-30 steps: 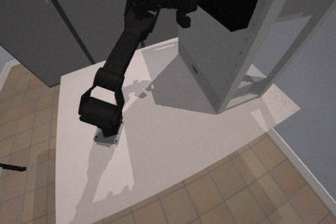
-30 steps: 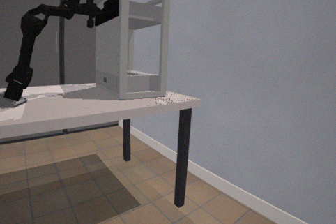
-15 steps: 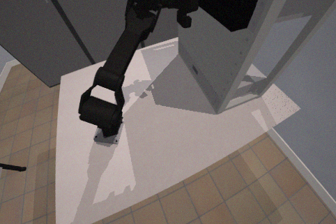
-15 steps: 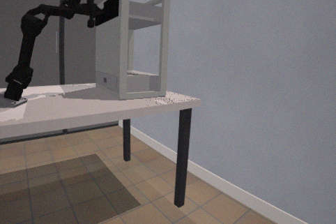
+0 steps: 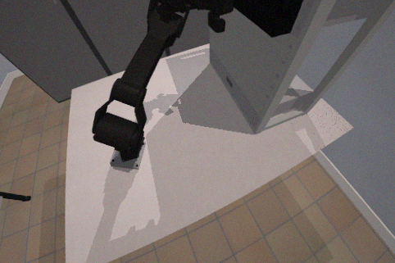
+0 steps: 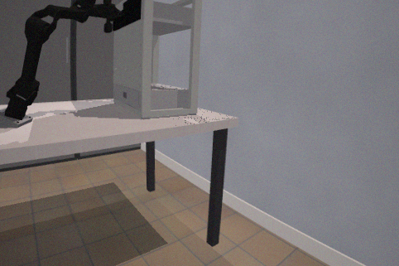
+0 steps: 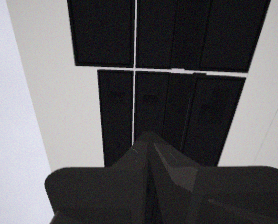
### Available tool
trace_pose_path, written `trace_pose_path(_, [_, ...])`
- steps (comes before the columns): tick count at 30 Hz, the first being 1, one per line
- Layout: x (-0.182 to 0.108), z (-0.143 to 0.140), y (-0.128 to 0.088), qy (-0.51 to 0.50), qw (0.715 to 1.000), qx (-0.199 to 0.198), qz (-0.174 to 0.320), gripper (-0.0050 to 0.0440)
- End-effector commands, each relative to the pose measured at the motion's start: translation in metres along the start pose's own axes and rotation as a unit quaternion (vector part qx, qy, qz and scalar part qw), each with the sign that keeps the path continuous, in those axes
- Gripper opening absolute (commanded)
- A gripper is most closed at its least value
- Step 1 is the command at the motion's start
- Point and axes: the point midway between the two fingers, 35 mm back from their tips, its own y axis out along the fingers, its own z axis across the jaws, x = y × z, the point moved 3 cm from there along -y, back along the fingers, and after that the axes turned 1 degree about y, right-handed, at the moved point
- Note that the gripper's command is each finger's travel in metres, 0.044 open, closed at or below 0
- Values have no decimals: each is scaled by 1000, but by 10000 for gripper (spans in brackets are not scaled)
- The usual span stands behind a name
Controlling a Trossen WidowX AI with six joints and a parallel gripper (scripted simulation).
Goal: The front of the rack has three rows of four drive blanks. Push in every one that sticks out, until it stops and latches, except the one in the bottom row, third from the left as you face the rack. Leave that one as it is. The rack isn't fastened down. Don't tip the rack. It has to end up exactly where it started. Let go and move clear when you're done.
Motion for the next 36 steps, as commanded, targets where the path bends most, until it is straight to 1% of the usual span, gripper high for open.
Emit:
trace_pose_path(1, [9,11,0,16,1000,14,-4,0])
trace_pose_path(36, [10,11,4,16,1000,14,-4,0])
